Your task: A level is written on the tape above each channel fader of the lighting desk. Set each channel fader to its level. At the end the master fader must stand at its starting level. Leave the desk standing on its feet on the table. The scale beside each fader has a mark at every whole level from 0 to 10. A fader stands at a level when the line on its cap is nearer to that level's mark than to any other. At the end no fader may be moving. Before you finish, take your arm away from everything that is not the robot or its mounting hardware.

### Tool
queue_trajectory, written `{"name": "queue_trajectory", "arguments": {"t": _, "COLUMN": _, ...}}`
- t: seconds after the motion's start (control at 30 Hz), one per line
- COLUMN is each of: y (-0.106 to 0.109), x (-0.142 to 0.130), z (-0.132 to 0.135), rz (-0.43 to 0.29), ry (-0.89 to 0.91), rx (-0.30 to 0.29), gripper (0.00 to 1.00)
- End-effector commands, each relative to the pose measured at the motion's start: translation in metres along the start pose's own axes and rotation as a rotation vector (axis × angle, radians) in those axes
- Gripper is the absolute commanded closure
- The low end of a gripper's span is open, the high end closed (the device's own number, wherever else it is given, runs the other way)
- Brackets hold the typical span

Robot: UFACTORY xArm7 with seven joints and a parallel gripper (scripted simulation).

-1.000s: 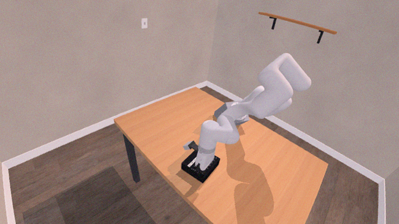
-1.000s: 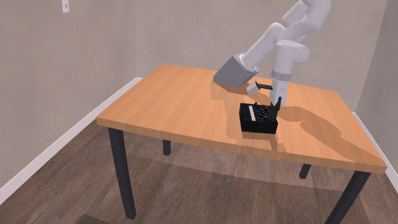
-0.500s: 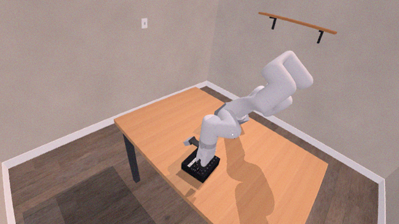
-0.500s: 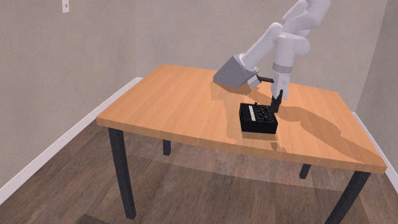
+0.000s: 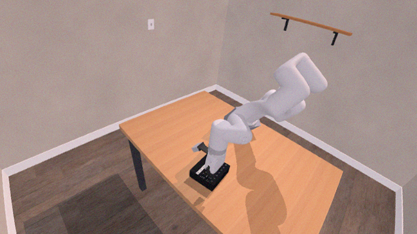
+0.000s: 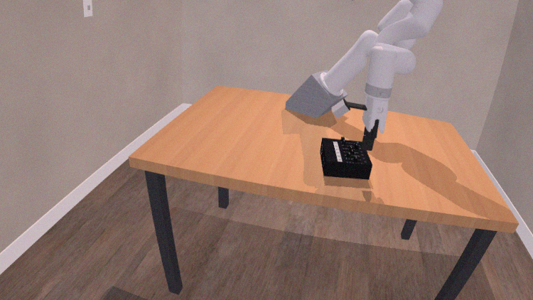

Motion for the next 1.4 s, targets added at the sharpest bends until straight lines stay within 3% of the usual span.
{"name": "queue_trajectory", "arguments": {"t": 0.0, "y": 0.002, "x": 0.002, "z": 0.000, "rz": 0.001, "ry": -0.034, "rx": 0.004, "gripper": 1.00}}
{"name": "queue_trajectory", "arguments": {"t": 0.2, "y": 0.001, "x": 0.005, "z": 0.003, "rz": 0.001, "ry": -0.128, "rx": 0.004, "gripper": 1.00}}
{"name": "queue_trajectory", "arguments": {"t": 0.57, "y": 0.000, "x": 0.025, "z": 0.023, "rz": -0.004, "ry": -0.613, "rx": 0.006, "gripper": 1.00}}
{"name": "queue_trajectory", "arguments": {"t": 0.63, "y": 0.000, "x": 0.025, "z": 0.023, "rz": -0.004, "ry": -0.613, "rx": 0.006, "gripper": 1.00}}
{"name": "queue_trajectory", "arguments": {"t": 0.67, "y": 0.000, "x": 0.027, "z": 0.025, "rz": -0.004, "ry": -0.738, "rx": 0.006, "gripper": 1.00}}
{"name": "queue_trajectory", "arguments": {"t": 1.13, "y": -0.002, "x": 0.064, "z": 0.070, "rz": -0.031, "ry": -1.312, "rx": 0.011, "gripper": 1.00}}
{"name": "queue_trajectory", "arguments": {"t": 1.2, "y": -0.002, "x": 0.064, "z": 0.070, "rz": -0.031, "ry": -1.312, "rx": 0.011, "gripper": 1.00}}
{"name": "queue_trajectory", "arguments": {"t": 1.23, "y": -0.002, "x": 0.066, "z": 0.073, "rz": -0.034, "ry": -1.439, "rx": 0.011, "gripper": 1.00}}
{"name": "queue_trajectory", "arguments": {"t": 1.37, "y": -0.003, "x": 0.074, "z": 0.085, "rz": -0.043, "ry": -1.588, "rx": 0.011, "gripper": 1.00}}
Point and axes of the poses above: the point where the finger pads meet when closed, its own y axis back along the fingers, its own z axis across the jaws, x = y × z, the point moved 8 cm from there along y, back along the fingers, and after that the axes turned 4 degrees about -y, right-handed, at the moved point
